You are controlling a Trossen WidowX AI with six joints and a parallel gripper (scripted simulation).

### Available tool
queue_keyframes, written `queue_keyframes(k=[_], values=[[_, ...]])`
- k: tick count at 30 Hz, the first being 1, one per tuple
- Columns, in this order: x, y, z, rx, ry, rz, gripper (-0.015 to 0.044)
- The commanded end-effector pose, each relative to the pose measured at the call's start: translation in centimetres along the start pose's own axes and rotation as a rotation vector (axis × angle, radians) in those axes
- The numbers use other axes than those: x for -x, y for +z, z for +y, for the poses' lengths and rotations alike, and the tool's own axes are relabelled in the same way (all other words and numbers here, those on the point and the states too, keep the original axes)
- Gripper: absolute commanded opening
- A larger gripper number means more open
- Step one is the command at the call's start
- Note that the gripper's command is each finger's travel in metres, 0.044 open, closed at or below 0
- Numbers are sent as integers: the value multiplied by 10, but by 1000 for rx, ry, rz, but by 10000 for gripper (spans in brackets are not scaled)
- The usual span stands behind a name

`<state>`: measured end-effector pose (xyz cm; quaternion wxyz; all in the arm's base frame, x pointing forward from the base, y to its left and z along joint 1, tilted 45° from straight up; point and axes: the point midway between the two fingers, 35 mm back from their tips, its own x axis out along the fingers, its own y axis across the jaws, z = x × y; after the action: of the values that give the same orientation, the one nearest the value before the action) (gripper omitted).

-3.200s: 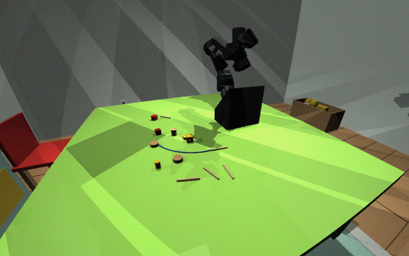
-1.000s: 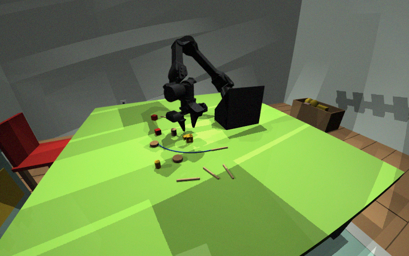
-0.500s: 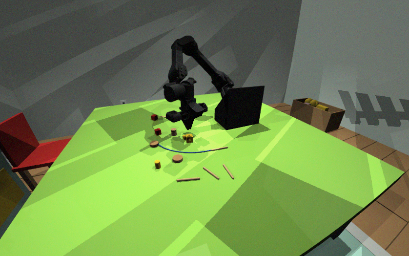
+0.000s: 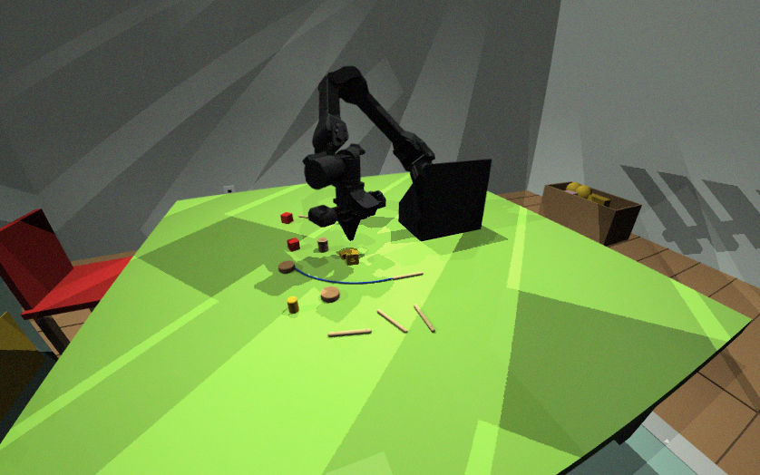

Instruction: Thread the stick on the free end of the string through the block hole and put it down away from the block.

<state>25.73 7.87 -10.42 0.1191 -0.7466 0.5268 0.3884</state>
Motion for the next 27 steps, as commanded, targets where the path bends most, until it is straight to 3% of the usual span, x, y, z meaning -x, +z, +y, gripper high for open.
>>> queue_keyframes(k=[1, 2, 11, 12, 15, 22, 27], values=[[0, 0, 0, 0, 0, 0, 0], [0, 0, 0, 0, 0, 0, 0], [0, 0, 0, 0, 0, 0, 236], [0, 0, 0, 0, 0, 0, 237], [0, -1, -1, -69, 0, 0, 185], [0, -12, -10, -782, 1, -2, 1], [1, -20, -16, -1305, 2, -3, 0]])
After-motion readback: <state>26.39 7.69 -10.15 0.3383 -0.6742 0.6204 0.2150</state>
